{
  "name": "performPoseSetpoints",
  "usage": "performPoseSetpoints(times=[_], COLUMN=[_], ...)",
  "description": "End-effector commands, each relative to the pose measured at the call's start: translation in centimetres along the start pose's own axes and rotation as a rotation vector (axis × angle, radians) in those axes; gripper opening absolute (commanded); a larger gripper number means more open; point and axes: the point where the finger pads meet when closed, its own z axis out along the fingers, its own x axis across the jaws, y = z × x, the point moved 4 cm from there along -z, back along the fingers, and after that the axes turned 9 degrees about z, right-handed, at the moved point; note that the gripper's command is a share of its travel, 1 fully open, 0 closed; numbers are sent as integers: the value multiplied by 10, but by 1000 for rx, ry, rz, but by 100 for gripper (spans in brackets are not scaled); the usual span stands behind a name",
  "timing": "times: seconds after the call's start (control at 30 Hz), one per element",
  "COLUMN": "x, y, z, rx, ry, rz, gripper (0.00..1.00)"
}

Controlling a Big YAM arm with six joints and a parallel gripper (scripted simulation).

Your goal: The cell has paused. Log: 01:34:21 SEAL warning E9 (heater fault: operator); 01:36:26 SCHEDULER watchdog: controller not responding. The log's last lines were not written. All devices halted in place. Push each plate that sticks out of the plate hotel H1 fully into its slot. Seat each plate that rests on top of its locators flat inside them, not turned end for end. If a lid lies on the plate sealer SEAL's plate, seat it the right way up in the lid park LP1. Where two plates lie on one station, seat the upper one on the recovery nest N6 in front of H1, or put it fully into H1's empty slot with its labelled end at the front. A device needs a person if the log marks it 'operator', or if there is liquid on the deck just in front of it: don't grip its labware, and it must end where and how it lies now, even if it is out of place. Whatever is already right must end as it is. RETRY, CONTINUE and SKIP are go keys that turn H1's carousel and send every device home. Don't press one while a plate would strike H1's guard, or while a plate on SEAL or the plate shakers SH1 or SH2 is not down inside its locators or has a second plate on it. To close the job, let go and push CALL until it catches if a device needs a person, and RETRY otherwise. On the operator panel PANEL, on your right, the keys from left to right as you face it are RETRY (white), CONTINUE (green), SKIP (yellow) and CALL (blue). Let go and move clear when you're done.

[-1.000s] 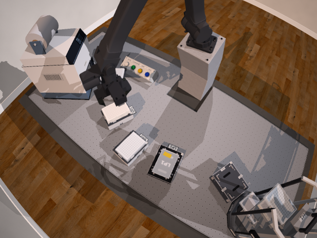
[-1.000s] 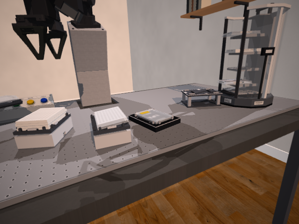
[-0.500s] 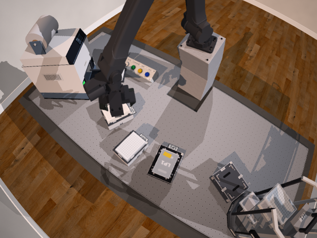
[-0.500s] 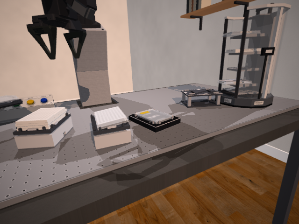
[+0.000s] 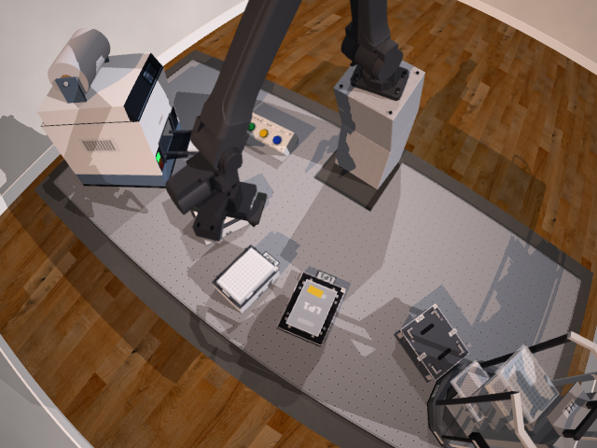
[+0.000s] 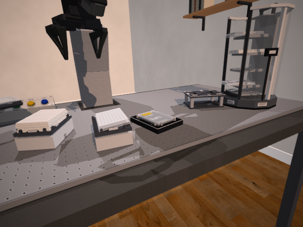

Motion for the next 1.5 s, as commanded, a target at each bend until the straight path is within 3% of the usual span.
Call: performPoseSetpoints(times=[0.0,0.23,1.03,1.07,1.17,1.47], x=[1,21,75,74,85,81], y=[21,32,75,79,83,79], z=[-9,-1,-1,-7,-1,-5], rx=[-21,-4,-7,-20,-7,-11], ry=[-17,-10,-9,-12,-9,-11], rz=[175,386,387,392,295,95], gripper=[100,100,100,100,100,100])
